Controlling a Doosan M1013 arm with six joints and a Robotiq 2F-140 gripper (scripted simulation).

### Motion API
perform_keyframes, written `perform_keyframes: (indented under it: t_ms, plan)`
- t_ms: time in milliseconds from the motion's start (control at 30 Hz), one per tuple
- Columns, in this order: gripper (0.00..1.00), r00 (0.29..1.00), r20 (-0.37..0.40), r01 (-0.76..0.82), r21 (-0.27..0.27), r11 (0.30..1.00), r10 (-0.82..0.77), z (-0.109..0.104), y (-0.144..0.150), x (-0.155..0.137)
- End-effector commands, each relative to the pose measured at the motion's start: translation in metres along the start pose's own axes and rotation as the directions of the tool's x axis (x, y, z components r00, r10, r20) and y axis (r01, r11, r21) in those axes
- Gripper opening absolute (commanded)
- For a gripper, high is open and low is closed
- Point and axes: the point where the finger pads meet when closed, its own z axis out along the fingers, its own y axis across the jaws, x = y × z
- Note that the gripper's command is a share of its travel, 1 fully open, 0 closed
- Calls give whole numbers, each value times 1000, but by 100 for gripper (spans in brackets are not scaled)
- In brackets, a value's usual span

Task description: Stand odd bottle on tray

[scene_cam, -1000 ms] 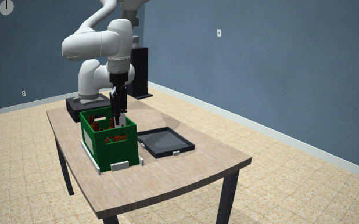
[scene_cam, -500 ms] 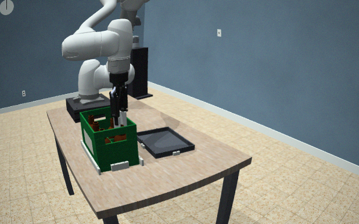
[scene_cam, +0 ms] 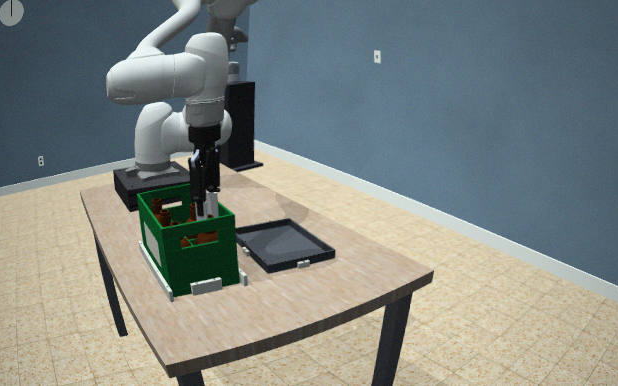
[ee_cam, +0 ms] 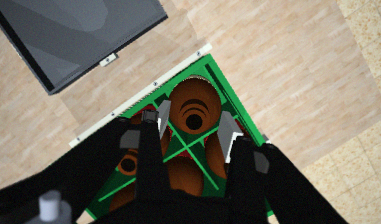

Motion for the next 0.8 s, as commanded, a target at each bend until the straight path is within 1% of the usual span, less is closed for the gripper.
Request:
perform_keyframes:
  t_ms: [0,400,567,767]
  plan:
    - [38,1000,1,-3,3,1000,3,3,-3,0]
    - [38,1000,1,-3,3,1000,3,-2,-3,0]
    - [38,1000,1,-3,3,1000,3,-12,-3,0]
    - [38,1000,1,-3,3,1000,3,-31,-2,0]
